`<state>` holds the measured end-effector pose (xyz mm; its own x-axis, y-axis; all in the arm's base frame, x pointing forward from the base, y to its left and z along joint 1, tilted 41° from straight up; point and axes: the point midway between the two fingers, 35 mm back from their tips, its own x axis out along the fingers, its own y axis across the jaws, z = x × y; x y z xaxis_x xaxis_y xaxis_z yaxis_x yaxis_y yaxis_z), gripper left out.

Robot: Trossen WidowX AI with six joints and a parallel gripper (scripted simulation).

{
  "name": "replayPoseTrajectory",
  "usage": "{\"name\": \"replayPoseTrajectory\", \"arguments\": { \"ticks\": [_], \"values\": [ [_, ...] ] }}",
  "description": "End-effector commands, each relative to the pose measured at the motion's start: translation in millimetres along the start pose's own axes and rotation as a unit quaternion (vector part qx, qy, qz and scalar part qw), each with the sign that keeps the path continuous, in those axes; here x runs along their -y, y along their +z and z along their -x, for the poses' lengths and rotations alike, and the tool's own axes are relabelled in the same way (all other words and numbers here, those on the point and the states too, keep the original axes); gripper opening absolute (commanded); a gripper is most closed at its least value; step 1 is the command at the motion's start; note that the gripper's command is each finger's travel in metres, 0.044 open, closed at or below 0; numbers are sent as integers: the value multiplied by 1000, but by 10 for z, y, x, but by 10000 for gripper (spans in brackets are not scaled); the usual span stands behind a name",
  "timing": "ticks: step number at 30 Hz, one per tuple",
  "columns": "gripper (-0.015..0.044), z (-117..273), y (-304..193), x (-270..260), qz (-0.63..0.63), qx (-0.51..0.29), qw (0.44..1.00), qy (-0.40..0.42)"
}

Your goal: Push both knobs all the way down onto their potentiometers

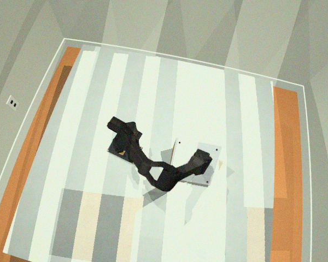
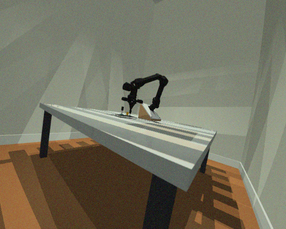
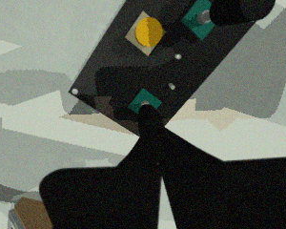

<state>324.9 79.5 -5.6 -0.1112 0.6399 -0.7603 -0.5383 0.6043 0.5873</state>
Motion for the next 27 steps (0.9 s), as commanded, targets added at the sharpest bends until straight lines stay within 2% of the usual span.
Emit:
{"name": "replayPoseTrajectory", "arguments": {
  "ticks": [1,27],
  "values": [
    [0,-124,10,-16,5,-3,1000,6],
    [0,-177,10,-17,5,-3,1000,6]
  ]
}}
